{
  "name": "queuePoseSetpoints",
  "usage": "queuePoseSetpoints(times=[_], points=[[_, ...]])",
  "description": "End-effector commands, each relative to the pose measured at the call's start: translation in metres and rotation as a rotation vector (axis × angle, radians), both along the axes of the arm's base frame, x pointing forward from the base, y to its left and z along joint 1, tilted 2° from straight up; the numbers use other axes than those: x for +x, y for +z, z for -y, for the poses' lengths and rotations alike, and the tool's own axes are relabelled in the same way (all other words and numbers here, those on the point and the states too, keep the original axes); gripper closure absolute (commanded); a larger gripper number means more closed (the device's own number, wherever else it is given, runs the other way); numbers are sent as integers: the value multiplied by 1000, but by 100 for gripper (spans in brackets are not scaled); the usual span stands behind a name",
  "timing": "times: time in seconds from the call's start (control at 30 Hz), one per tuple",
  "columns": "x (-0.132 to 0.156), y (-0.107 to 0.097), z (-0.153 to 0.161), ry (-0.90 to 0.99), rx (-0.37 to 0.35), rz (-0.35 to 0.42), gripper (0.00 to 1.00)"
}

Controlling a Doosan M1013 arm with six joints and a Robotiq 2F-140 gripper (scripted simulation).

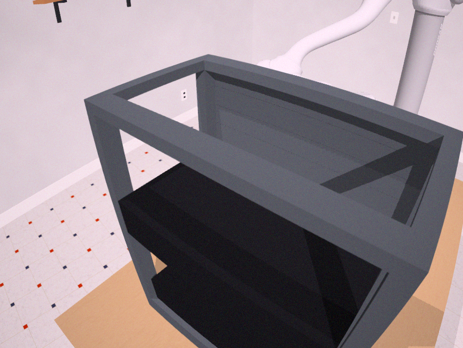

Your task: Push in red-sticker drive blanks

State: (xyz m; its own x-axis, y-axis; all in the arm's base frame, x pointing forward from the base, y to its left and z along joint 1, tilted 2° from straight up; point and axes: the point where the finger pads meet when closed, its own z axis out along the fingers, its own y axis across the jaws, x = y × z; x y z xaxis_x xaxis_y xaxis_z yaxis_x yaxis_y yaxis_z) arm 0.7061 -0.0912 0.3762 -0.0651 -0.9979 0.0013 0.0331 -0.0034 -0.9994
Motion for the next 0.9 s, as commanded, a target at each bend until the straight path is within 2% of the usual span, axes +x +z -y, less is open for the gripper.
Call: queuePoseSetpoints(times=[0.0,0.87], points=[[1,0,0,0,0,0,100],[4,0,0,0,0,0,100]])
